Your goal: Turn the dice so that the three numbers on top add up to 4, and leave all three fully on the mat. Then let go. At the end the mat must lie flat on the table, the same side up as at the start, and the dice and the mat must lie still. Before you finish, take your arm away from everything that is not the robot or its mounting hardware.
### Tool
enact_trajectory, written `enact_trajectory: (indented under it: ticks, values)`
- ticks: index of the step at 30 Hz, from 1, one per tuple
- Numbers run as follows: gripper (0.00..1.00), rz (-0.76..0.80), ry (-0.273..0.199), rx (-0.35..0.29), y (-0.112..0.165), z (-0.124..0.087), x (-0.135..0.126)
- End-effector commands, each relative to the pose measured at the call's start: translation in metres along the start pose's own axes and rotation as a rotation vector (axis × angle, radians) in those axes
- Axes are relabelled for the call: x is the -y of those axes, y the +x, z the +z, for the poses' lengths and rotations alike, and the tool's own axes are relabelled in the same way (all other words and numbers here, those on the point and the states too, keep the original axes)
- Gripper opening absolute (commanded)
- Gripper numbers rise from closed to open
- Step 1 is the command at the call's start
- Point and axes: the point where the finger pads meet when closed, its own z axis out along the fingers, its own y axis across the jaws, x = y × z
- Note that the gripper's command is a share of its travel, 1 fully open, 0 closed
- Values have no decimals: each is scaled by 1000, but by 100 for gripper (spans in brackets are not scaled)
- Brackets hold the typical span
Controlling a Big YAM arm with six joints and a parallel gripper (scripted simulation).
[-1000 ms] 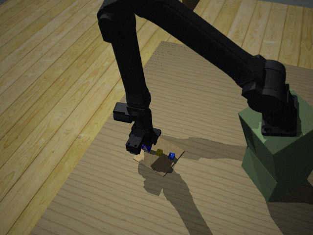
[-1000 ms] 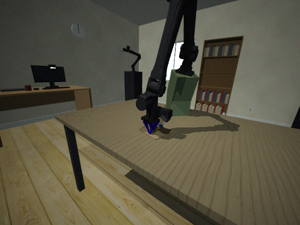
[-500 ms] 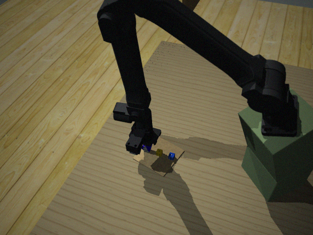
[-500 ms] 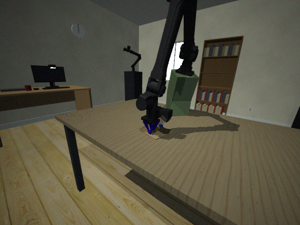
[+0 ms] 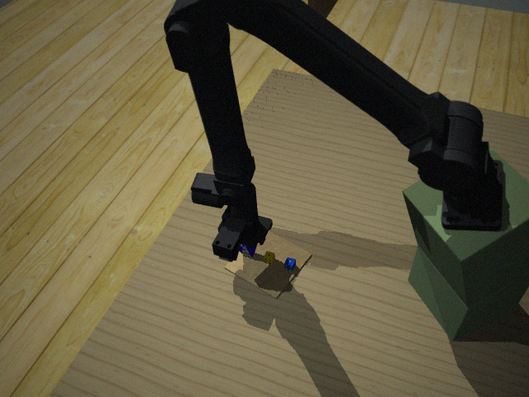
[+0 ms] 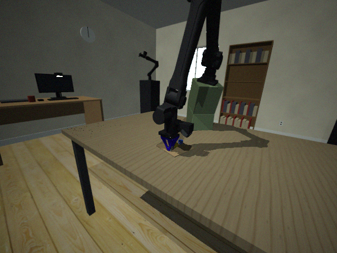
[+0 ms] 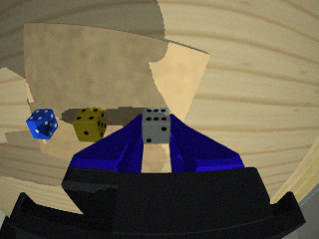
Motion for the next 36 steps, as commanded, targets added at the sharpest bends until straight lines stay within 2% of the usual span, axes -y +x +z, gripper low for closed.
enact_trajectory:
  ticks: [1,2,4,5,7,11,22,24,27,31,33,36]
  values:
    - [19,9,32,2,-1,-3,13]
    - [23,9,32,2,-1,-3,13]
    - [23,9,32,2,-1,-3,13]
    - [26,9,32,2,-1,-3,13]
    - [26,9,32,2,-1,-3,13]
    - [34,9,32,2,-1,-3,13]
    - [34,9,33,2,-1,-3,13]
    - [34,8,42,3,-2,-9,17]
    - [34,17,23,-2,4,-17,10]
    - [34,4,23,0,4,-31,9]
    - [34,4,23,0,4,-31,9]
    - [34,4,23,1,4,-46,9]
